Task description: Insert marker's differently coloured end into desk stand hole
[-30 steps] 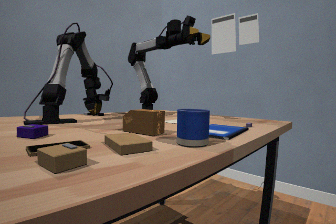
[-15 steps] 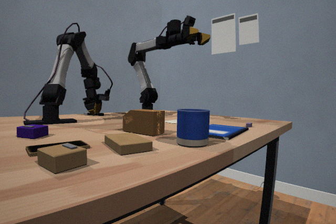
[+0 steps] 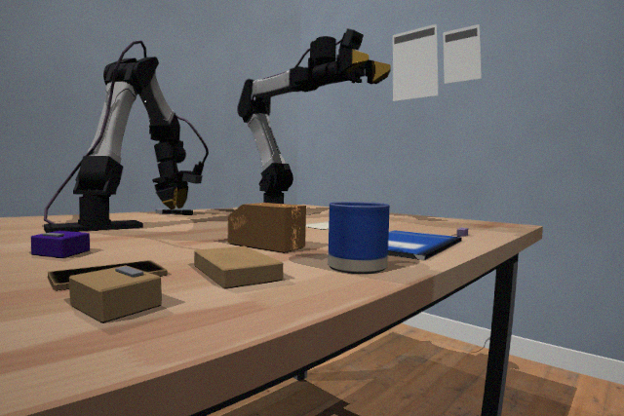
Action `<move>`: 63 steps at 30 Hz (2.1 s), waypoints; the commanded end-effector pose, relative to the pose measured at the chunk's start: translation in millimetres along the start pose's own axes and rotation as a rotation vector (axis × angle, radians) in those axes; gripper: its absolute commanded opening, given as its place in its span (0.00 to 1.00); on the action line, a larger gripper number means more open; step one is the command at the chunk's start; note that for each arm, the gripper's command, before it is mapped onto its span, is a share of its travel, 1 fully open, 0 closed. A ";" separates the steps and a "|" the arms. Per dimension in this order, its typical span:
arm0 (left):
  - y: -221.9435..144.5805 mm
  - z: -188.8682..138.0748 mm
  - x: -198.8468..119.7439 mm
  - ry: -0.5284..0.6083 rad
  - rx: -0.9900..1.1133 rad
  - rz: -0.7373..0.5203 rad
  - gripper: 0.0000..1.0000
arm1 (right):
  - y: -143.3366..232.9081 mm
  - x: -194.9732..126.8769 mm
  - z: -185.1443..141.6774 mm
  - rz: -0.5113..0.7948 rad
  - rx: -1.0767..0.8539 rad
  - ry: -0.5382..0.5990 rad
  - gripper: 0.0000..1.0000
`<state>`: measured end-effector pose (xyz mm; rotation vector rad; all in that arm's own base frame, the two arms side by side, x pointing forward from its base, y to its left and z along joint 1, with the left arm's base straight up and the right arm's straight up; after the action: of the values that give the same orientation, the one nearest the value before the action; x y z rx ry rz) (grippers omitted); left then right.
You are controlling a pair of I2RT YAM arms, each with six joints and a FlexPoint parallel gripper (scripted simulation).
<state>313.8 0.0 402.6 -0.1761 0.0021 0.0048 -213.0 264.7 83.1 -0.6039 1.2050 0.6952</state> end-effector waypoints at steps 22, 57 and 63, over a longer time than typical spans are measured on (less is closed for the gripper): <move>-3.4 23.6 -4.9 -0.070 0.006 -0.014 1.00 | 3.6 -45.3 0.6 0.050 0.018 -0.003 0.45; -3.4 23.6 -4.9 -0.070 0.006 -0.014 1.00 | -4.4 -22.9 47.2 0.142 -0.099 0.788 0.50; -3.4 23.6 -4.9 -0.070 0.006 -0.014 1.00 | -9.0 -13.3 74.8 0.194 -0.029 0.857 0.50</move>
<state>313.8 0.0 402.6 -0.1761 0.0021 0.0048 -157.0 313.3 110.9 -0.7729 1.9641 0.6022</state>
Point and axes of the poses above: on each arm, the point where the finger pads meet when closed, its own x axis out along the fingers, its own y axis across the jaws, z = x × y, the point moved 6 cm from there along -x, back along the fingers, and after that the axes turned 10 degrees about -x, right-handed, at the moved point
